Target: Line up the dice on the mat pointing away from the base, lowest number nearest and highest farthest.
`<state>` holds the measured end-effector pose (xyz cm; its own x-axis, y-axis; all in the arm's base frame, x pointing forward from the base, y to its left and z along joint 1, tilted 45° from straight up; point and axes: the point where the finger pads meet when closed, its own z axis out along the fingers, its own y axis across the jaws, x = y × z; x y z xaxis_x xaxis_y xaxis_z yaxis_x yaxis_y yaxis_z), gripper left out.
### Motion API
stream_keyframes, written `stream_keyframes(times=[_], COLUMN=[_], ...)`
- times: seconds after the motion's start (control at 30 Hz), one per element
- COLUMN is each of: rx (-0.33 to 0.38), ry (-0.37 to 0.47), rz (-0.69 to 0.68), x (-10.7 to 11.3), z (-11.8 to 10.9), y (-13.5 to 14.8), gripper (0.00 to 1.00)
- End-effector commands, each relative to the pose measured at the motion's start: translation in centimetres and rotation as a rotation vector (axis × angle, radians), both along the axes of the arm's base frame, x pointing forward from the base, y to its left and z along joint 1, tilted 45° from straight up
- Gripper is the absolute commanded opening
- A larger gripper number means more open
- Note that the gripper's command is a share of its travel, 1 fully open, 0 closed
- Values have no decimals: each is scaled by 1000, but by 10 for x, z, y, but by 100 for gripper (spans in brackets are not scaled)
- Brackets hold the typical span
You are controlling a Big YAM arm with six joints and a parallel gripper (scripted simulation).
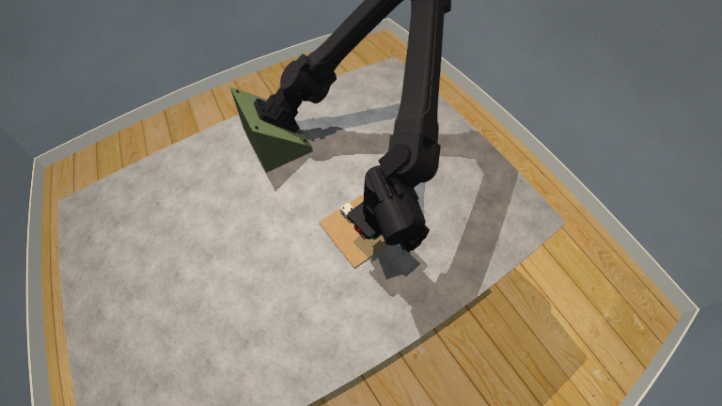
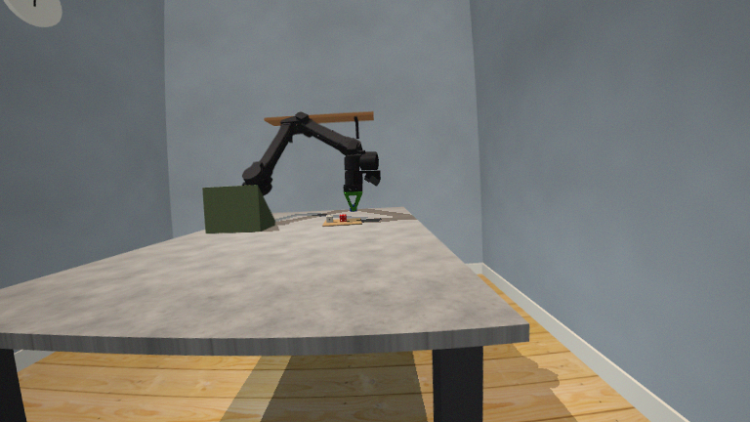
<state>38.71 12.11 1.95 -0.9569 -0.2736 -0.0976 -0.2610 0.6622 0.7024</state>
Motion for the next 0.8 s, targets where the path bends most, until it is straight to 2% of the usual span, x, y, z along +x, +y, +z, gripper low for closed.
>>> stream_keyframes(times=[0.0,0.03,0.07,0.27,0.4,0.47,0.77], rx=[0,-1,0,-1,-1,1,1], ry=[3,-38,-5,1,-24,-40,-40], rz=[-30,-59,-33,-29,-66,-49,-48], x=[7,25,8,5,15,18,18], z=[-2,6,-6,-22,-16,-12,-12], y=[3,-6,8,22,11,18,19], gripper=[20,20,20,20,20,20,20])
